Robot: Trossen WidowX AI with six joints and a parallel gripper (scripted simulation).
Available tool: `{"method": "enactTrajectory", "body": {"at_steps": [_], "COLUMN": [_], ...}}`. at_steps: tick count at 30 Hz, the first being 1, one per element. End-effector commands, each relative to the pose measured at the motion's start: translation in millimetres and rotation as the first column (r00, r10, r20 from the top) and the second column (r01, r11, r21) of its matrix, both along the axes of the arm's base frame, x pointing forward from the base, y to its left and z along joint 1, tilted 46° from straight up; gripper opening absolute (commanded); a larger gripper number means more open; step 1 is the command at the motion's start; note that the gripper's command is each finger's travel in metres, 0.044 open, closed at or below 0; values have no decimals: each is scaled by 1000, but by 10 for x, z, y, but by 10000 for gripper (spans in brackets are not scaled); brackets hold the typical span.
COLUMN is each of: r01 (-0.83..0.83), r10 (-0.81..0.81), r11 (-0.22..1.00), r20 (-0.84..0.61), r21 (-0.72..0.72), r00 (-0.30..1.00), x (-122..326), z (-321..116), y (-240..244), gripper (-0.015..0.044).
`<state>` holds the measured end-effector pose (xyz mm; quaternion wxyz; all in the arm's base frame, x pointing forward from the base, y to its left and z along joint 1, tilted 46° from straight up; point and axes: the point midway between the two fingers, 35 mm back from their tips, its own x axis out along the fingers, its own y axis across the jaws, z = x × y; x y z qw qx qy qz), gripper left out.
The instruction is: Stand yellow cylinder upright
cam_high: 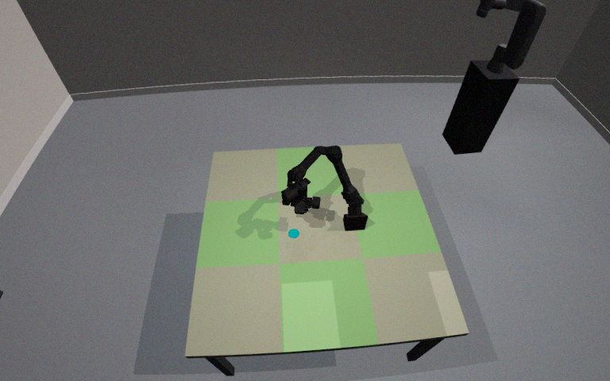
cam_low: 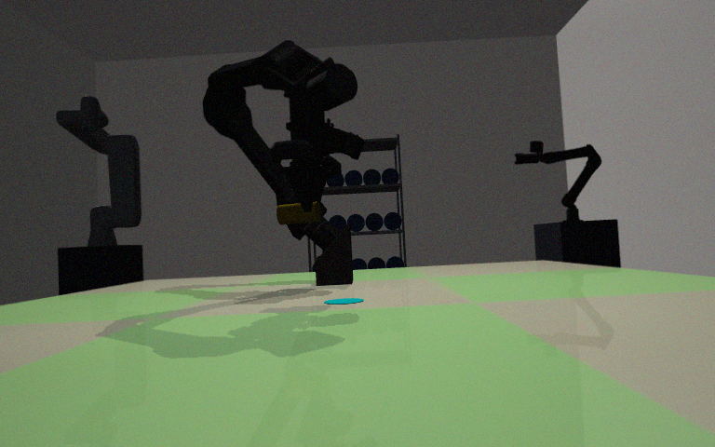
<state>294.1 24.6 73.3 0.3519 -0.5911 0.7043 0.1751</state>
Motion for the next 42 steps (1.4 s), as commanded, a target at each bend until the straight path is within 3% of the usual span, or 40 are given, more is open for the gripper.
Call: {"method": "enactTrajectory", "body": {"at_steps": [1, 19, 42], "r01": [20, 126, 176], "r10": [-20, -125, -190], "r11": [1000, 992, 974], "r20": [20, 130, 85], "r21": [1, 3, 144], "r00": [1000, 984, 978], "x": [89, 502, 436], "z": [-40, -290, -401], "y": [68, 323, 244], "gripper": [105, 105, 105]}}
